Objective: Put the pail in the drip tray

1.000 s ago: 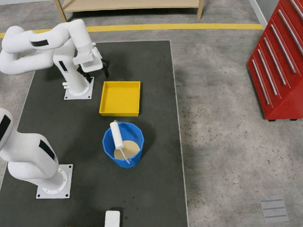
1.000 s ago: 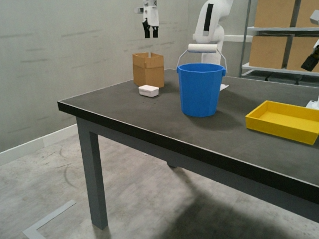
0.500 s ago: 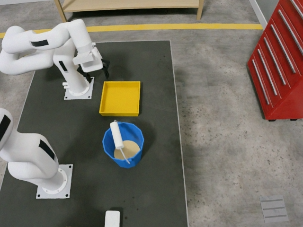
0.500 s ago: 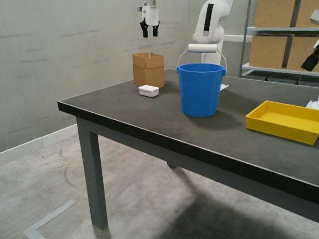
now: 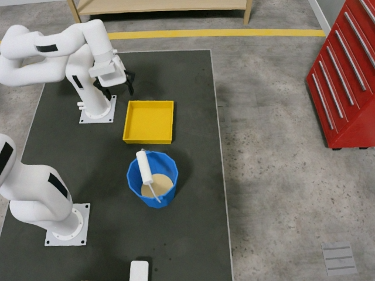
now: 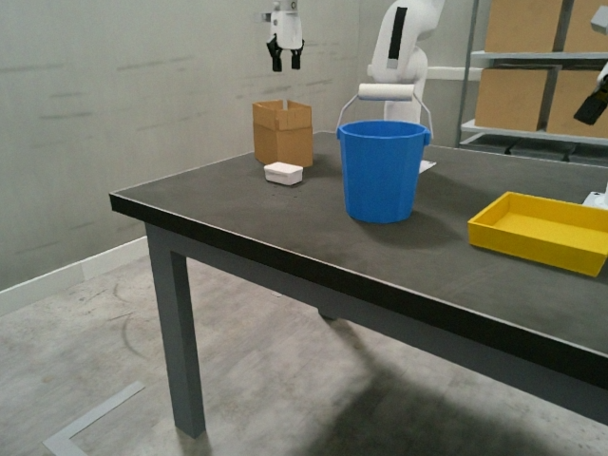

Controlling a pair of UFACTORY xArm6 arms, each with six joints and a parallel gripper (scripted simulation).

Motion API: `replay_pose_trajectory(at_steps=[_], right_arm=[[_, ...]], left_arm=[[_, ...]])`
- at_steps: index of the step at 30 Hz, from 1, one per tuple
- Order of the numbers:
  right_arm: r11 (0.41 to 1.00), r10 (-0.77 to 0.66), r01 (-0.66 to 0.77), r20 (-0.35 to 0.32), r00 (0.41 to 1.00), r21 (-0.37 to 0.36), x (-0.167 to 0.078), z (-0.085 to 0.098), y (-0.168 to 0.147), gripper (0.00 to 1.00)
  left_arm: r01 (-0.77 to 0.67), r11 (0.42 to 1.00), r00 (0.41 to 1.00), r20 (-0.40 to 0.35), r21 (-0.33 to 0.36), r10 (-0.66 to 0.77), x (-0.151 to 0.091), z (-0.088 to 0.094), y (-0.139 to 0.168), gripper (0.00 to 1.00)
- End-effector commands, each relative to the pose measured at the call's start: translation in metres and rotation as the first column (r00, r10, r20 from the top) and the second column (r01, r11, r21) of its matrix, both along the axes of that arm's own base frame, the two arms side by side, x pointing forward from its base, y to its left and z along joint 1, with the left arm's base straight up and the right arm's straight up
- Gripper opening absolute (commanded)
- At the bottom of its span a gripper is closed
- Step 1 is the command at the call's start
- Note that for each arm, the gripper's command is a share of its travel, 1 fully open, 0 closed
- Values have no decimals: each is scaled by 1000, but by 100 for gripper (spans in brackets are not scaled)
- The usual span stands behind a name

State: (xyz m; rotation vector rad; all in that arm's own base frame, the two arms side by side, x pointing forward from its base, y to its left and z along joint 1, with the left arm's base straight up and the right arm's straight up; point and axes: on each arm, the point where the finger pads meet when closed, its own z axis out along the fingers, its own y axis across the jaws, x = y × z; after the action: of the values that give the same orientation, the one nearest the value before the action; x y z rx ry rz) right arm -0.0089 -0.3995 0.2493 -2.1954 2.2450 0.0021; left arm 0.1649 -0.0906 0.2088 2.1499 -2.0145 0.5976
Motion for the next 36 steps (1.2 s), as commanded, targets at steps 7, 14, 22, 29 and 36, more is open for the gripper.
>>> replay_pose_trajectory(at_steps=[7,14,22,29,36], right_arm=[[1000,0,0,0,1000,-2,0,1,0,100],[1000,0,0,0,1000,-2,0,1,0,100],[1000,0,0,0,1000,-2,0,1,0,100],[1000,0,0,0,1000,-2,0,1,0,100],[1000,0,0,0,1000,-2,0,1,0,100]], left_arm=[[-30,999,994,-99,41,34,5,59,-15,100],[-49,996,987,-150,76,60,21,92,-30,100],[-67,991,978,-190,119,89,43,121,-54,100],[-84,983,969,-216,163,118,66,140,-85,100],[-99,974,962,-229,204,146,87,151,-121,100]])
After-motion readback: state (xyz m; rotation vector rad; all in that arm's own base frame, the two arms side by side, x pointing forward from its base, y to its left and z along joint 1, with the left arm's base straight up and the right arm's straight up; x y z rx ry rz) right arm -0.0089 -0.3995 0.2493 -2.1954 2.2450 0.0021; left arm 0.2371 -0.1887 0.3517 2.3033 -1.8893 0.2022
